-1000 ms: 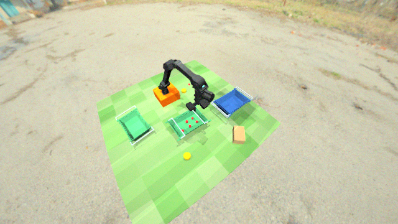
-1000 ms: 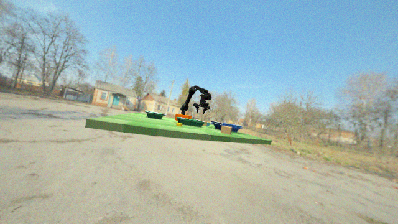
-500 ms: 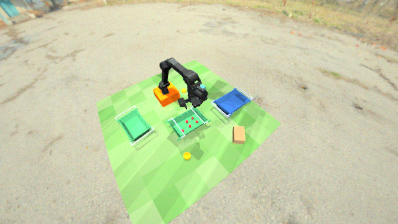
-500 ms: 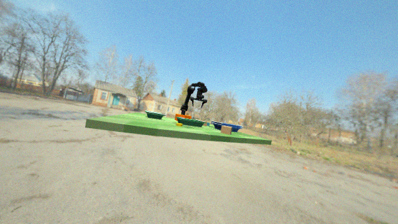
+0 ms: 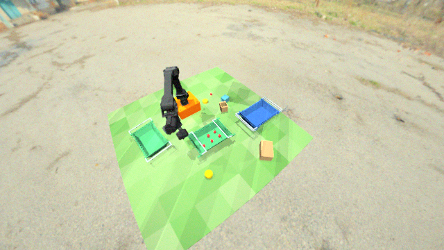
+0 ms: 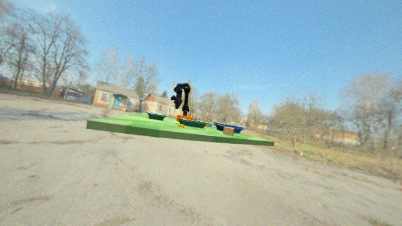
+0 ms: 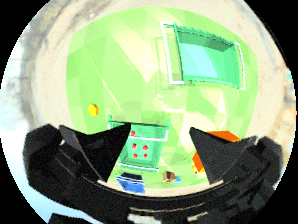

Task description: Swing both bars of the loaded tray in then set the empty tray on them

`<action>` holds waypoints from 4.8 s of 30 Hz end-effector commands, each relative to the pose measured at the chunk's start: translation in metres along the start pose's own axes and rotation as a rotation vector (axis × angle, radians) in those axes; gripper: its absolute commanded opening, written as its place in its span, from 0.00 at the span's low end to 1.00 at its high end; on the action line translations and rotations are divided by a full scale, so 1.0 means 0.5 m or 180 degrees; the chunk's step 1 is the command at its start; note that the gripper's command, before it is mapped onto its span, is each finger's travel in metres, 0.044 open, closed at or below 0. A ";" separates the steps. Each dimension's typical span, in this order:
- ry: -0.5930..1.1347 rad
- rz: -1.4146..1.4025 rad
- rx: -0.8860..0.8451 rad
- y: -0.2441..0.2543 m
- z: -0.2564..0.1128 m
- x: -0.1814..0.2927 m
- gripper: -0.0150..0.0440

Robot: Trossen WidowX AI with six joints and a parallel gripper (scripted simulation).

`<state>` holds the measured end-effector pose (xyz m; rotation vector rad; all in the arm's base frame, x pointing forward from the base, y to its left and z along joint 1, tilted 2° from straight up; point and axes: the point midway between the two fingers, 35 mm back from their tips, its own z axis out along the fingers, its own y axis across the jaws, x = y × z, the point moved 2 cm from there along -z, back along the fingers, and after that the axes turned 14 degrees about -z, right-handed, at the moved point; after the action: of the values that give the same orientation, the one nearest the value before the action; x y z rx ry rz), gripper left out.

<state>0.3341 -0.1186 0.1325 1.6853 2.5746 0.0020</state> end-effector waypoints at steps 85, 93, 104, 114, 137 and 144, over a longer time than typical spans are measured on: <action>-0.0064 0.4552 0.0043 -0.434 0.274 -0.120 0.37; -0.0065 0.4552 0.0043 -0.434 0.268 -0.121 0.28; -0.0066 0.4552 0.0041 -0.431 0.135 -0.123 0.25; -0.0066 0.4552 0.0041 -0.431 0.114 -0.120 0.25; -0.0072 0.4552 0.0035 -0.420 -0.055 -0.164 0.25; -0.0072 0.4552 0.0035 -0.420 -0.080 -0.165 0.25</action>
<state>0.1721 -0.2754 0.1590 2.9843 0.8425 0.0297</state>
